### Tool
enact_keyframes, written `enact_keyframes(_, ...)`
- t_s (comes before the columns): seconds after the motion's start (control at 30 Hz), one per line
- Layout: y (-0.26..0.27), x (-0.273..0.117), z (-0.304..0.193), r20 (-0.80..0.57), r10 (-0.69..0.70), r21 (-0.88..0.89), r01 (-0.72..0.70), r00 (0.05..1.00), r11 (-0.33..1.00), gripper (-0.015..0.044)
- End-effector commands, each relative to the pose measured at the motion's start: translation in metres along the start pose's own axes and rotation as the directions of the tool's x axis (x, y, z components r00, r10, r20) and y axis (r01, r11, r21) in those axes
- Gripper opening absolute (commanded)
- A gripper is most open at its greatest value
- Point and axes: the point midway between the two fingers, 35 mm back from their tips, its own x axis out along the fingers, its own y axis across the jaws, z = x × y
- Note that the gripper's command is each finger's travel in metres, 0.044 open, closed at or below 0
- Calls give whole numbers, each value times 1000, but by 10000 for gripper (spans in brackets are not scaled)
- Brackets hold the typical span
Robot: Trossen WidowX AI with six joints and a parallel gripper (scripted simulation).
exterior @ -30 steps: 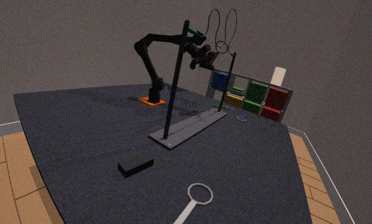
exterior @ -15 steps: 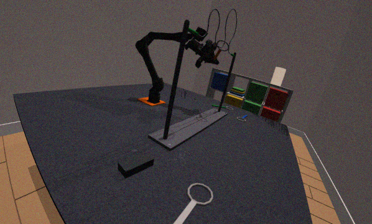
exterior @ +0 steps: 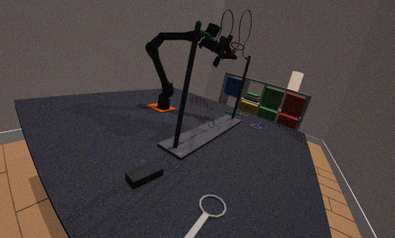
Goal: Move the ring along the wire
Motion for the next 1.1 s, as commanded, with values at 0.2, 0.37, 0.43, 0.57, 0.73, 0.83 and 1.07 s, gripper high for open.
enact_keyframes(0.2,37,-5,3,-18,119,213,-113,993,971,-150)
enact_keyframes(0.37,55,-10,8,-15,180,318,-166,984,934,-150)
enact_keyframes(0.43,62,-12,11,-11,204,358,-186,979,915,-150)
enact_keyframes(0.57,75,-17,17,-2,251,437,-225,968,871,-150)
enact_keyframes(0.73,90,-24,26,15,305,527,-267,952,807,-150)
enact_keyframes(0.83,98,-29,32,27,335,576,-289,942,765,-150)
enact_keyframes(1.07,116,-32,46,95,355,669,-323,930,669,-150)
